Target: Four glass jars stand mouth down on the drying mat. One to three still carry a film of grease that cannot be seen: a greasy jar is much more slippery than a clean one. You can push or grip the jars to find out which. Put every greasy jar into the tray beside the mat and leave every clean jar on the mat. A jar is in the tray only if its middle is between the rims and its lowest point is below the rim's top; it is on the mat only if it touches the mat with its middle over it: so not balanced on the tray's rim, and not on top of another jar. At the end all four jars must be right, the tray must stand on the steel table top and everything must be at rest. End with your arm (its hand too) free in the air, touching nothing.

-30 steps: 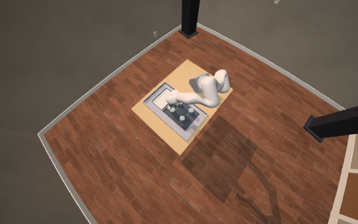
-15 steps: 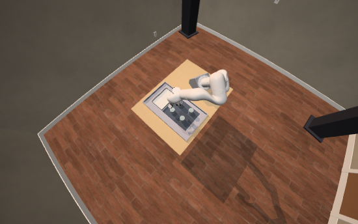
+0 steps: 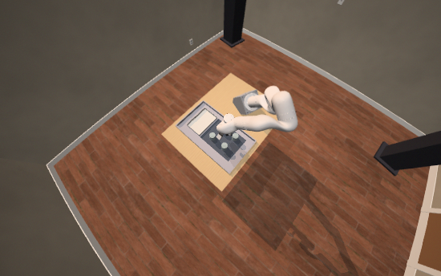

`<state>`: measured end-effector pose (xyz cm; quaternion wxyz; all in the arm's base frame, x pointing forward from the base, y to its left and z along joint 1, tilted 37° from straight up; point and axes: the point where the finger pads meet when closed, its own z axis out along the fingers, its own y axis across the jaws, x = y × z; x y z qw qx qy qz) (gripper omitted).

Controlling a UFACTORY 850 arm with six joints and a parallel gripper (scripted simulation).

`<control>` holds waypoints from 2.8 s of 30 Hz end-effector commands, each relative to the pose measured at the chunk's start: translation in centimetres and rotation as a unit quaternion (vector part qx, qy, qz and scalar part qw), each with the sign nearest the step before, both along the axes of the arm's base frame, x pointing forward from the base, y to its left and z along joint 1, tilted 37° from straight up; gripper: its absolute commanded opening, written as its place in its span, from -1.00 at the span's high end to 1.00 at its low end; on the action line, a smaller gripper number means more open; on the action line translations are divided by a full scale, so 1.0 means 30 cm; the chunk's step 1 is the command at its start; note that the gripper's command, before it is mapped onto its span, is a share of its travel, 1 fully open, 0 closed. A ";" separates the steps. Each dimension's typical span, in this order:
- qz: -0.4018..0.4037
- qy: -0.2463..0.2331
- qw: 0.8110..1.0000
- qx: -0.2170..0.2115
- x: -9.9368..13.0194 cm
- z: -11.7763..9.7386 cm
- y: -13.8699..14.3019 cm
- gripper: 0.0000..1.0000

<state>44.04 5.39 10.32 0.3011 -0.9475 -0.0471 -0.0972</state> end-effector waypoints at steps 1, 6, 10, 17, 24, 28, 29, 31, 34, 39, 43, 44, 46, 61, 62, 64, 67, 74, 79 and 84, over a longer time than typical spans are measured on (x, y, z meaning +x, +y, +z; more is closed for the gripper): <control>-0.002 -0.001 1.000 -0.002 -0.020 0.054 0.070 1.00; -0.002 -0.001 1.000 -0.002 -0.049 0.109 0.156 1.00; -0.002 -0.001 1.000 -0.002 -0.044 0.084 0.174 1.00; -0.002 -0.001 1.000 -0.002 -0.032 0.020 0.220 1.00; -0.002 -0.001 1.000 -0.002 -0.014 -0.069 0.284 1.00; -0.002 -0.001 1.000 -0.002 -0.009 -0.095 0.302 1.00; -0.002 -0.001 1.000 -0.002 -0.009 -0.095 0.302 1.00; -0.002 -0.001 1.000 -0.002 -0.009 -0.095 0.302 1.00; -0.002 -0.001 1.000 -0.002 -0.009 -0.095 0.302 1.00; -0.002 -0.001 1.000 -0.002 -0.010 -0.095 0.302 1.00; -0.002 -0.001 1.000 -0.002 -0.012 -0.096 0.302 1.00; -0.002 -0.001 1.000 -0.002 -0.012 -0.096 0.302 1.00; -0.002 -0.001 1.000 -0.002 -0.013 -0.096 0.302 1.00; -0.002 -0.001 1.000 -0.002 -0.019 -0.097 0.302 1.00; -0.002 -0.001 1.000 -0.002 -0.019 -0.097 0.302 1.00; -0.002 -0.001 1.000 -0.002 -0.020 -0.097 0.302 1.00; -0.002 -0.001 1.000 -0.002 -0.021 -0.098 0.302 1.00; -0.002 -0.001 1.000 -0.002 -0.023 -0.098 0.302 1.00; -0.002 -0.001 1.000 -0.002 -0.026 -0.099 0.302 1.00; -0.002 -0.001 1.000 -0.002 -0.027 -0.099 0.302 1.00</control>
